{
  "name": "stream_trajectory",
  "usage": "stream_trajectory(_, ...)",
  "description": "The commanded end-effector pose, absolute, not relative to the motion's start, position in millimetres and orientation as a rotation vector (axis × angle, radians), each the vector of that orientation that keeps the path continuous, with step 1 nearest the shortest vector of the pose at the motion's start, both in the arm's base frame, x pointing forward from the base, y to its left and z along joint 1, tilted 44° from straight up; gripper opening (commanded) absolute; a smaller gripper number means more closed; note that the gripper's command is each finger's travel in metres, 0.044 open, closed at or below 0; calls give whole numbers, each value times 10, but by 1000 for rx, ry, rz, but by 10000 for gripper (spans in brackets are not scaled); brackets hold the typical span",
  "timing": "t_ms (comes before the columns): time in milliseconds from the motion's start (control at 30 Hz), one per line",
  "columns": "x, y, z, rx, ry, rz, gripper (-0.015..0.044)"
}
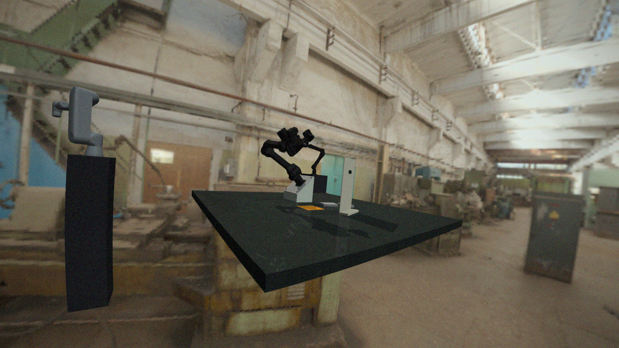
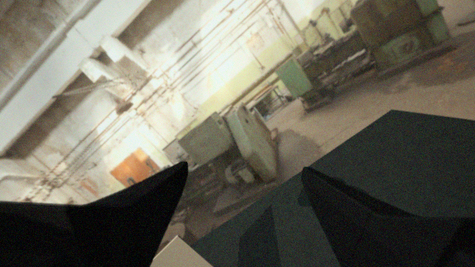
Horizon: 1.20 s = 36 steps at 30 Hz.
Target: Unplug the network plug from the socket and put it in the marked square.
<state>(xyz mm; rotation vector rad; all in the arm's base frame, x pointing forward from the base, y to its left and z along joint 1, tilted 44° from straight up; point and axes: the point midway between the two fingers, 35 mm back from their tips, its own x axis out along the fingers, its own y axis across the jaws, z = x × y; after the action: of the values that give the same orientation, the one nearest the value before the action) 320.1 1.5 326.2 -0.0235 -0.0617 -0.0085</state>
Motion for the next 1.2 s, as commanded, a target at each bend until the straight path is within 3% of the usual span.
stream_trajectory(0,3202,17,3248,-20,-59,-6,374)
stream_trajectory(300,3188,110,2538,178,108,101,156)
stream_trajectory(933,2672,369,1061,739,543,222,156)
stream_trajectory(1167,2608,395,963,788,578,224,156)
